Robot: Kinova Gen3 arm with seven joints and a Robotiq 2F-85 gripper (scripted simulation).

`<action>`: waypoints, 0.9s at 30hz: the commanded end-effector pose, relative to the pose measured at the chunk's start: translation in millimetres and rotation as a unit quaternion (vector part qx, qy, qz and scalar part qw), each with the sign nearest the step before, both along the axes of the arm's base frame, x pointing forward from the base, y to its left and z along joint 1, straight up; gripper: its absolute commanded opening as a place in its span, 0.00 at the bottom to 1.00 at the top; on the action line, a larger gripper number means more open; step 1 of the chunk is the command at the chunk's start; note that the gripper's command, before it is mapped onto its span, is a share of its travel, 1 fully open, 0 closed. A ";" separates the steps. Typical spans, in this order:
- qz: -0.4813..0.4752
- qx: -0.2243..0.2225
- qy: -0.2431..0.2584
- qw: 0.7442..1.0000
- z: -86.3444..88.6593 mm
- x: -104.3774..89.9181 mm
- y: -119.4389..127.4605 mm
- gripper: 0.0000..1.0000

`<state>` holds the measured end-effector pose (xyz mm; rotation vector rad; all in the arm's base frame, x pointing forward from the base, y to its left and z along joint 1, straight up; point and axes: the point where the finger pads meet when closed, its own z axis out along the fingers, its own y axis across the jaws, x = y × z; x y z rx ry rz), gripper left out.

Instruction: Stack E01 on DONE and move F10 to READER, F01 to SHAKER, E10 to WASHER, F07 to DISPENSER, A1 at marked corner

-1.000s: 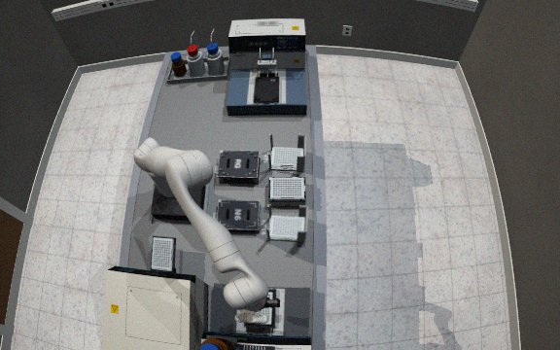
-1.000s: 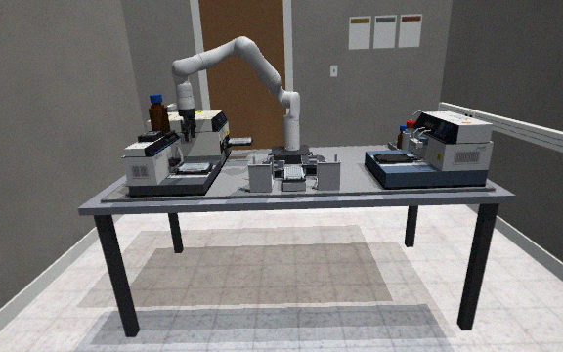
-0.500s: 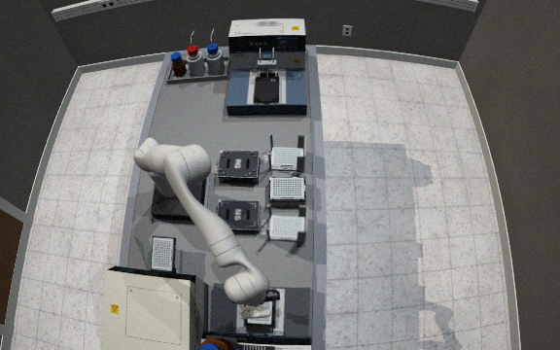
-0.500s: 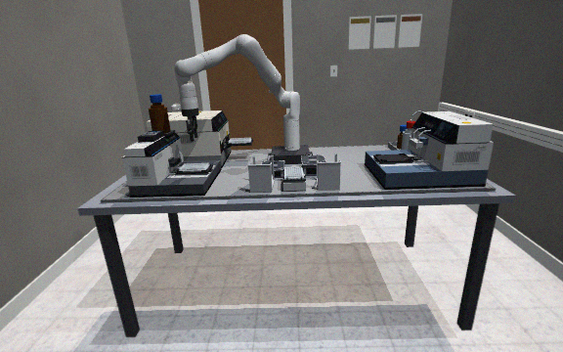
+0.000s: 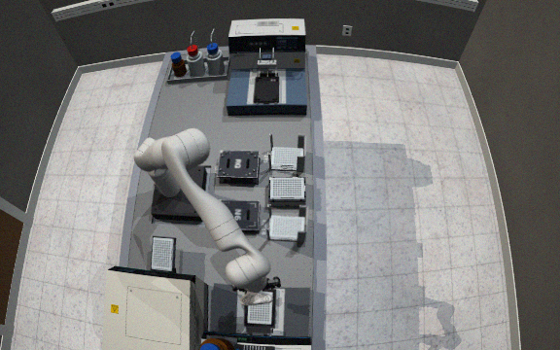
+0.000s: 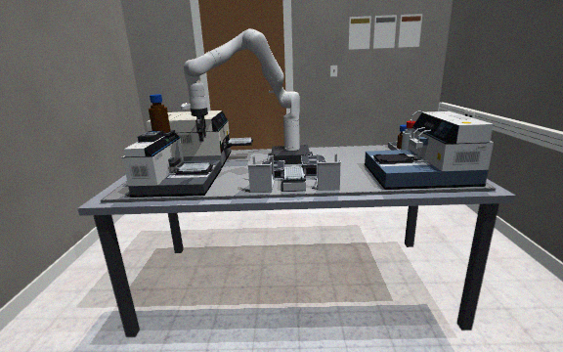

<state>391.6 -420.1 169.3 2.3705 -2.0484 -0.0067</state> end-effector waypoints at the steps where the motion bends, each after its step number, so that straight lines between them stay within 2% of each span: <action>1: 0.037 -0.005 -0.004 0.999 4.4 4.0 7.4 1.00; 3: 0.067 -0.005 -0.004 0.998 4.3 4.4 14.1 1.00; 15: 0.058 -0.006 -0.003 0.998 4.3 5.5 52.5 1.00; 18: 0.058 -0.006 -0.003 0.998 4.2 5.7 56.0 1.00; 22: 0.137 -0.004 -0.003 0.991 3.7 7.8 70.8 1.00; 27: 0.128 -0.005 -0.003 0.992 3.8 8.0 86.5 1.00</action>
